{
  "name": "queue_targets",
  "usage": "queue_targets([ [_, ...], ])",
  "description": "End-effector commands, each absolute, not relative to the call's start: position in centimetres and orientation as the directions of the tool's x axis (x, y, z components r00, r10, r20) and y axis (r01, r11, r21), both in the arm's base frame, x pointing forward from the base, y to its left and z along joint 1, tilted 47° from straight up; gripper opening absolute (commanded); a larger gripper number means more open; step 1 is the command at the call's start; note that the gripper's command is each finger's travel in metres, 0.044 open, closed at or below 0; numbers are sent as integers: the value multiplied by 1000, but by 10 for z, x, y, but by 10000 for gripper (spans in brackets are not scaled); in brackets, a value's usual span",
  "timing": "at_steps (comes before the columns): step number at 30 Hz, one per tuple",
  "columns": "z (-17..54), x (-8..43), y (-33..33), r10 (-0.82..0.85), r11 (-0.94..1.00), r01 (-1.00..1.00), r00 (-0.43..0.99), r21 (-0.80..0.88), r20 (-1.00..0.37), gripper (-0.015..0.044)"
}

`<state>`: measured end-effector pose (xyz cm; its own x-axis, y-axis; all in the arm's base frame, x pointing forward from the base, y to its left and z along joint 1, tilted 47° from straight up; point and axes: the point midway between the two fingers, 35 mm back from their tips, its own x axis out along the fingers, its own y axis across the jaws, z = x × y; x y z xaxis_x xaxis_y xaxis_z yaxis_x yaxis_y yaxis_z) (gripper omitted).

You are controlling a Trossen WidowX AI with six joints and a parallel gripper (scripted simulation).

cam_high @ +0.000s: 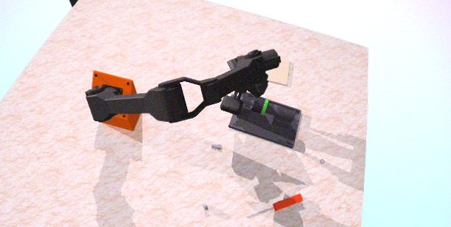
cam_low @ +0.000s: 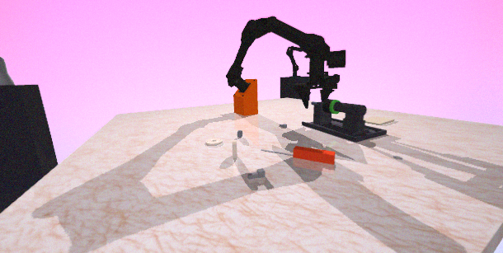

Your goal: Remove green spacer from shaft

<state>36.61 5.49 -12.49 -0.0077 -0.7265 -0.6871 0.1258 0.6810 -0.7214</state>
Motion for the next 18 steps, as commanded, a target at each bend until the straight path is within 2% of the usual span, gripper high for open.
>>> queue_targets([
  [1, -125, 366, 54, -729, 679, 121, -5, -724, -684, 440],
  [18, -132, 366, 47, -729, 679, 121, -5, -725, -684, 440],
])
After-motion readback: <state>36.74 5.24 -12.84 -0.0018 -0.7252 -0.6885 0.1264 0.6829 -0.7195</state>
